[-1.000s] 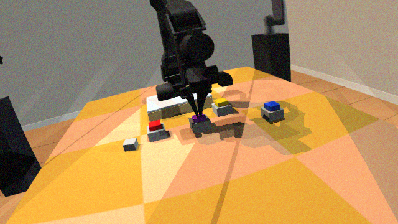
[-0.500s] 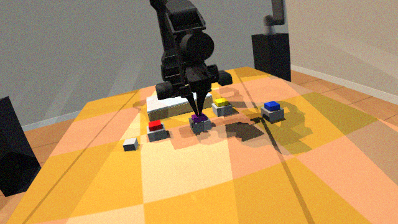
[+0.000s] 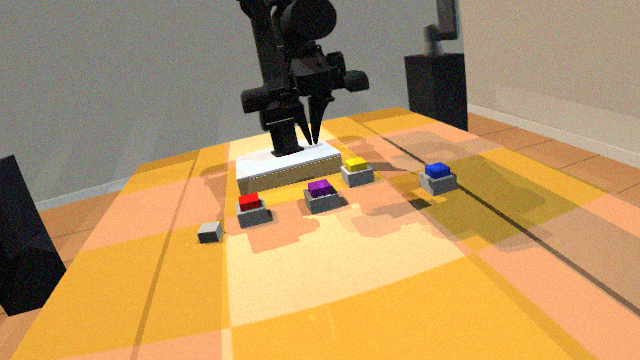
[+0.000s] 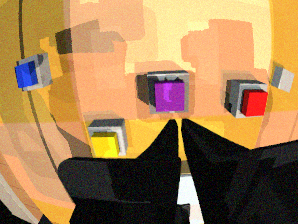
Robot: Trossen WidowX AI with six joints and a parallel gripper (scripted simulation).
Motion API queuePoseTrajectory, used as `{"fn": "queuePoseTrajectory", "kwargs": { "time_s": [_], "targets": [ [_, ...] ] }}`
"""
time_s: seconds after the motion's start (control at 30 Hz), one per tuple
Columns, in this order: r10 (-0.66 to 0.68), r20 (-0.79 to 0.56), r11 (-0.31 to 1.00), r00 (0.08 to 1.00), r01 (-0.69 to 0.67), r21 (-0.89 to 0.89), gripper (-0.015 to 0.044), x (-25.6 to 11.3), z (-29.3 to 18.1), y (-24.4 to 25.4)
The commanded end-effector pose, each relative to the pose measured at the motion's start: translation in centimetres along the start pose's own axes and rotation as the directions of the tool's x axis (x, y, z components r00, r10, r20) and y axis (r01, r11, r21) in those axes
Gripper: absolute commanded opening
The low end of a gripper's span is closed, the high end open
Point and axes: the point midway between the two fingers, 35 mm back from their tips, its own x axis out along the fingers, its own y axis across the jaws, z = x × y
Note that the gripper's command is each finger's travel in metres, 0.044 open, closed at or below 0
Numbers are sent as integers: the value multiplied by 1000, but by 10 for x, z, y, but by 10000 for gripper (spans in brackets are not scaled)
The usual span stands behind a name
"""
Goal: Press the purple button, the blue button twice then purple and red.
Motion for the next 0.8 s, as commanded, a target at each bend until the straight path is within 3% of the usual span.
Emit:
{"fn": "queuePoseTrajectory", "kwargs": {
  "time_s": [0.0,0.13,0.43,0.67,0.77],
  "targets": [
    [-3,-1,1000,1000,3,-1,20,-19,-3,0],
    [-3,-1,1000,1000,3,-1,20,-19,-2,-9],
    [-13,-2,1000,1000,13,-1,20,-20,-14,-115],
    [-13,-2,1000,1000,13,-1,20,-18,-15,-117],
    [-14,-2,1000,1000,14,-1,20,11,-13,-118]
  ]
}}
